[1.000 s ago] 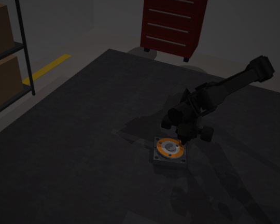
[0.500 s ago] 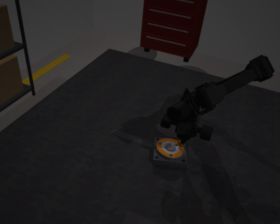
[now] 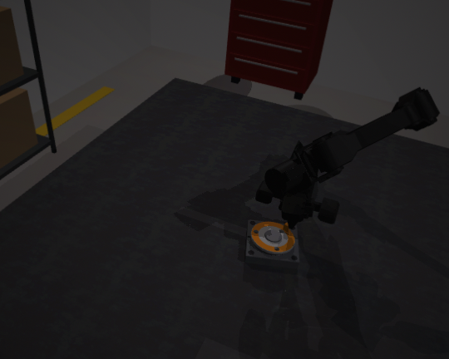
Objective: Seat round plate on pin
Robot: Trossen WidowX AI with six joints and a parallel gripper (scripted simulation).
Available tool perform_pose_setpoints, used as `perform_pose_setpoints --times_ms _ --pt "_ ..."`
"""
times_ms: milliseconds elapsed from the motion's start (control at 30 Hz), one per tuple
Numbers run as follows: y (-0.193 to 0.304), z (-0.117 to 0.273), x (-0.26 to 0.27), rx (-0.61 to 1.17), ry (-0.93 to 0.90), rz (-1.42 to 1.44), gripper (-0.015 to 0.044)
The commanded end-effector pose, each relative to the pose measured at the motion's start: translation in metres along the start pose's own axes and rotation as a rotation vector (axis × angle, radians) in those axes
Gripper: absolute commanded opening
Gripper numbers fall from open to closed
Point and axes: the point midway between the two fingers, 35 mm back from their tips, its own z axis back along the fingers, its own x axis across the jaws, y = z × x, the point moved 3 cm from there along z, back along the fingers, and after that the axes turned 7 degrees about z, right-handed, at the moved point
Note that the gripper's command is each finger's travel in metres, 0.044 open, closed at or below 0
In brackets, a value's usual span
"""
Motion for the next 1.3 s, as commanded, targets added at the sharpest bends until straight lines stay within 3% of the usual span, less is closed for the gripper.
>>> perform_pose_setpoints --times_ms 0,1267 --pt "0.007 -0.003 -0.004 0.018 0.002 -0.009 0.0000" --pt "0.015 -0.003 -0.025 0.019 0.003 -0.009 0.0000"
